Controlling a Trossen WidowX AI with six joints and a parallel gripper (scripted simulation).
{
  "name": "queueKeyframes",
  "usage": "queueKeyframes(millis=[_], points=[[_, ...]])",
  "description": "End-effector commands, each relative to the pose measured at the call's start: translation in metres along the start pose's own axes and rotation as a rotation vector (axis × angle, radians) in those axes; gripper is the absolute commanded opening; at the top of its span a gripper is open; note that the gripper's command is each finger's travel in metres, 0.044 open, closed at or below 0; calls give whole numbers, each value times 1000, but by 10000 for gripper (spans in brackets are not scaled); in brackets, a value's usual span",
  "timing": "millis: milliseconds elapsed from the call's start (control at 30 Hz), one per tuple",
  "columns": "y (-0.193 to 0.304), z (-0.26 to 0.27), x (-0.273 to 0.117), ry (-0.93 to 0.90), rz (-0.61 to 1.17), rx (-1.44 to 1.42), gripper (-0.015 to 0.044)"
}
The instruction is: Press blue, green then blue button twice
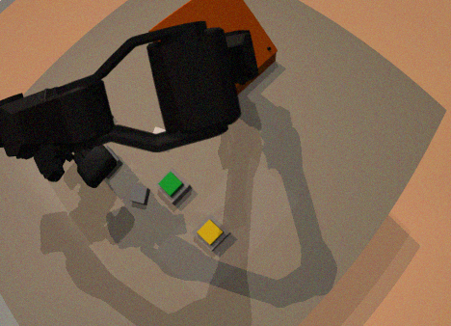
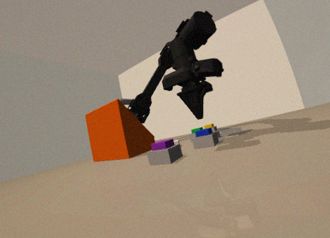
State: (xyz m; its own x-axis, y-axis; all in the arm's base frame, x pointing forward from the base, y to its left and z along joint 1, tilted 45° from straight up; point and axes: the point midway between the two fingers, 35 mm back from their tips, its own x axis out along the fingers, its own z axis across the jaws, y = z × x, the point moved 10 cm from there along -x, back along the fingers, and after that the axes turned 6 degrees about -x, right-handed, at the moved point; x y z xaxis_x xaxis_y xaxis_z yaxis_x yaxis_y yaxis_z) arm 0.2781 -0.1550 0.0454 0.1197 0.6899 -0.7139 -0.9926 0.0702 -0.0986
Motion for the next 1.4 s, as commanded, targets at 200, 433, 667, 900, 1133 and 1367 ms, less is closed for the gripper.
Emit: queueKeyframes(millis=[200, 433, 667, 900, 1133, 1367], points=[[0, 0, 6, -3, -3, 3, 20], [-1, 0, 18, -3, -3, 3, 20], [0, 0, 29, -4, -3, 3, 20], [0, 0, 36, -5, -3, 2, 20], [0, 0, 36, -5, -3, 2, 20], [0, 0, 36, -5, -3, 2, 20]])
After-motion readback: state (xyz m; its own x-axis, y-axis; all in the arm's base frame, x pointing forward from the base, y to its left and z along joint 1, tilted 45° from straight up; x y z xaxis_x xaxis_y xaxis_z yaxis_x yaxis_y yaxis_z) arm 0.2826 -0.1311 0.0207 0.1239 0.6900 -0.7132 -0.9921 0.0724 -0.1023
